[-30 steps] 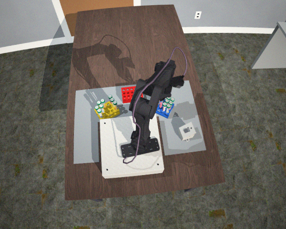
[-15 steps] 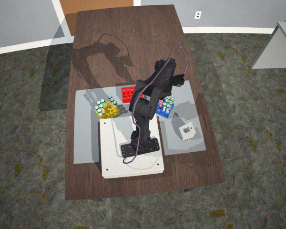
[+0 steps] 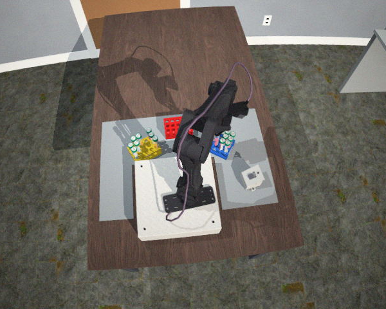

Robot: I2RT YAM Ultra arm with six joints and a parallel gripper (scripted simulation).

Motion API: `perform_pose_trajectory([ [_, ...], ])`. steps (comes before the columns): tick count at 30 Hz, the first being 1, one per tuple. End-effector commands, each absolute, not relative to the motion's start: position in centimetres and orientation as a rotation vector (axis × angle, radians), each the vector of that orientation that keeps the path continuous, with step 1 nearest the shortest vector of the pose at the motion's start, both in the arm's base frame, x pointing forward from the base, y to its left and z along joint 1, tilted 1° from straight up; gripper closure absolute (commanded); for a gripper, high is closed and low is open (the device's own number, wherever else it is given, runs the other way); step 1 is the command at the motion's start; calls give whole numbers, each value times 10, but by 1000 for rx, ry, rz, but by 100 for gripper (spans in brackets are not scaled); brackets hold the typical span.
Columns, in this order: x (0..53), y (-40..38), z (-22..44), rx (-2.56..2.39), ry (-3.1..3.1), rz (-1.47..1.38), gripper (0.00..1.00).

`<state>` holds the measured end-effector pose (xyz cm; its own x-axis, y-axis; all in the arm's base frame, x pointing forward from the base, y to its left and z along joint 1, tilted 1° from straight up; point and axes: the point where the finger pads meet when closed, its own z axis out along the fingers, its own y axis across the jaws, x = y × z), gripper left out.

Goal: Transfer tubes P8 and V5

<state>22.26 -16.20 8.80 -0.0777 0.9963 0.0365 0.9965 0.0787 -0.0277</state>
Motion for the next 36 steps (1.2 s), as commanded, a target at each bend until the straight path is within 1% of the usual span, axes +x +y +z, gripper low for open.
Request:
perform_pose_trajectory([
  [1, 216, -154, 97, -2109, -2288, -4, 100],
  [10, 204, -143, 97, -2109, -2288, -5, 100],
  [13, 208, -148, 103, -2131, -2304, -10, 100],
  [19, 195, -135, 98, -2109, -2287, -5, 100],
  [22, 216, -136, 108, -2148, -2331, -25, 100],
  [36, 242, -105, 100, -2129, -2310, -17, 100],
])
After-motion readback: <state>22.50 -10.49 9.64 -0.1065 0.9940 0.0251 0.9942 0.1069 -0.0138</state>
